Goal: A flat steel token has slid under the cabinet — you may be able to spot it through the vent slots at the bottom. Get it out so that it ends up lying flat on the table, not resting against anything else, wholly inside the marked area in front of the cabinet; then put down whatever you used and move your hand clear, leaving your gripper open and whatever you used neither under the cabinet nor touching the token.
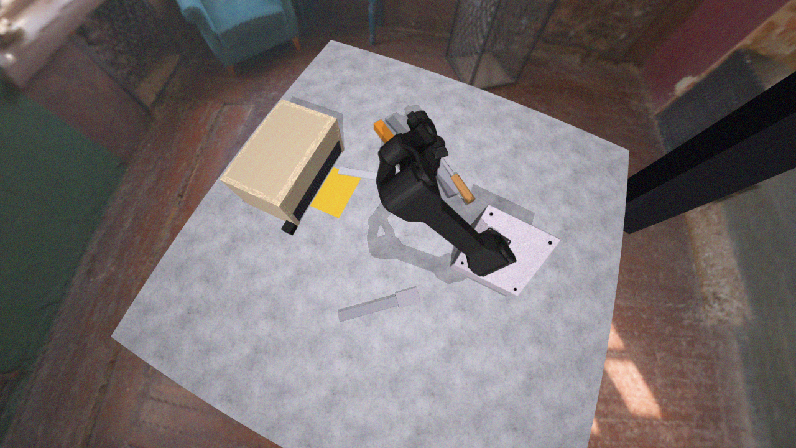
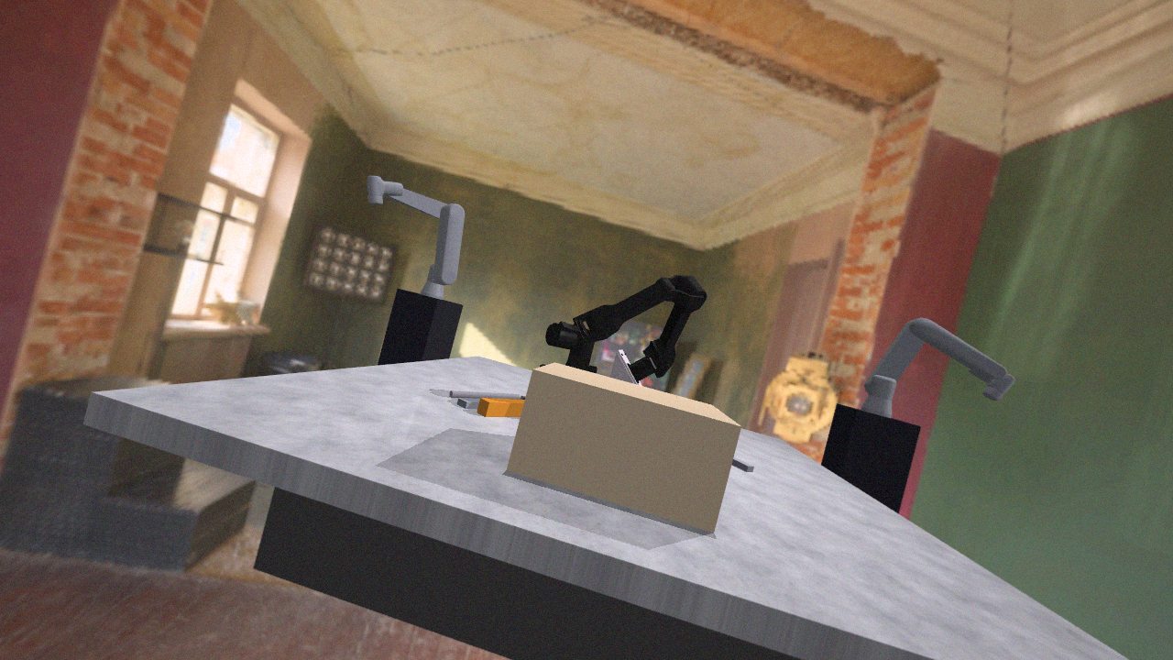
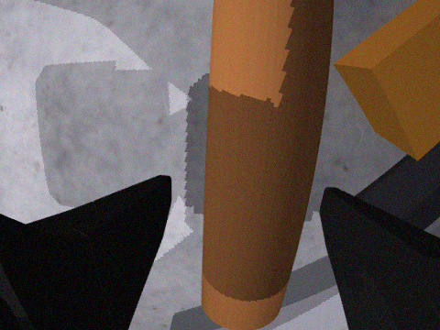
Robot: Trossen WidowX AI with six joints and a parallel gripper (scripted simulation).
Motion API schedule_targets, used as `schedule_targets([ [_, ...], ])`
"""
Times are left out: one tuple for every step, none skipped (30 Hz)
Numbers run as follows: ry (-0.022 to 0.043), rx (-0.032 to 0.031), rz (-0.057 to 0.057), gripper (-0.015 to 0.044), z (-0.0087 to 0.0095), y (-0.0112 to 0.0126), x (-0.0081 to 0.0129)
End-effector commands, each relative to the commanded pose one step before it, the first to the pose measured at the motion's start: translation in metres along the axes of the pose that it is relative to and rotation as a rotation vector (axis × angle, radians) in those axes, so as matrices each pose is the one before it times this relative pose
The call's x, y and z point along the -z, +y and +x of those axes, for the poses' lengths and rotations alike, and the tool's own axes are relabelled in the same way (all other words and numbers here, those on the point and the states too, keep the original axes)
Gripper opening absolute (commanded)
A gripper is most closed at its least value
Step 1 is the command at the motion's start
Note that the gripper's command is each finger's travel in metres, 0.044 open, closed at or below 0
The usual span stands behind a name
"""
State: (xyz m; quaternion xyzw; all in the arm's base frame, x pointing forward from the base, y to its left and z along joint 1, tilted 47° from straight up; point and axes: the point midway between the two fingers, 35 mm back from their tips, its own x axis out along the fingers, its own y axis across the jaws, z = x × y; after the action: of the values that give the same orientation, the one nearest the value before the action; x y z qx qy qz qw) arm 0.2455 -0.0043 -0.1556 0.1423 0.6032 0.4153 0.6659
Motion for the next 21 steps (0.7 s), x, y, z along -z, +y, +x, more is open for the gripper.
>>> schedule_targets([
  [0.0014, 0.00766, 0.0, 0.027, 0.00079, 0.00002, 0.0],
  [0.0, -0.00001, 0.0003, 0.027, 0.0, 0.00014, -0.00004],
  [0.0, -0.00001, 0.0002, 0.027, 0.0, 0.00012, -0.00003],
  [0.00001, 0.0, -0.0002, 0.027, 0.00017, -0.00004, 0.00022],
  [0.00001, 0.0, -0.0003, 0.027, 0.00029, -0.00008, 0.00038],
  [0.00001, 0.0, -0.0005, 0.027, 0.00043, -0.00011, 0.00057],
  [0.00002, 0.0, -0.0006, 0.027, 0.00049, -0.00012, 0.00064],
  [0.00002, 0.0, -0.0007, 0.027, 0.00057, -0.00014, 0.00076],
  [0.00002, 0.0, -0.0008, 0.027, 0.00069, -0.00017, 0.00091],
  [0.00002, 0.0, -0.0008, 0.027, 0.00072, -0.00017, 0.00095],
  [0.00001, 0.0, -0.0005, 0.027, 0.00047, -0.0001, 0.00062],
  [0.0, 0.0, -0.0002, 0.027, 0.00016, -0.00003, 0.00021],
  [0.0, 0.0, 0.0, 0.027, 0.0, 0.0, 0.0],
  [0.0, 0.0, 0.0, 0.027, 0.0, 0.0, 0.0],
  [0.0, 0.0, 0.0, 0.027, 0.0, 0.0, 0.0],
  [0.0, 0.0, 0.0, 0.027, 0.0, 0.0, 0.0],
  [0.0, 0.0, 0.0, 0.027, 0.0, 0.0, 0.0],
  [0.0, 0.0, 0.0, 0.027, 0.0, 0.0, 0.0],
  [0.0, 0.0, 0.0, 0.027, 0.0, 0.0, 0.0],
  [0.0, 0.0, 0.0, 0.027, 0.0, 0.0, 0.0],
  [0.0, 0.0, 0.0, 0.027, 0.0, 0.0, 0.0],
])
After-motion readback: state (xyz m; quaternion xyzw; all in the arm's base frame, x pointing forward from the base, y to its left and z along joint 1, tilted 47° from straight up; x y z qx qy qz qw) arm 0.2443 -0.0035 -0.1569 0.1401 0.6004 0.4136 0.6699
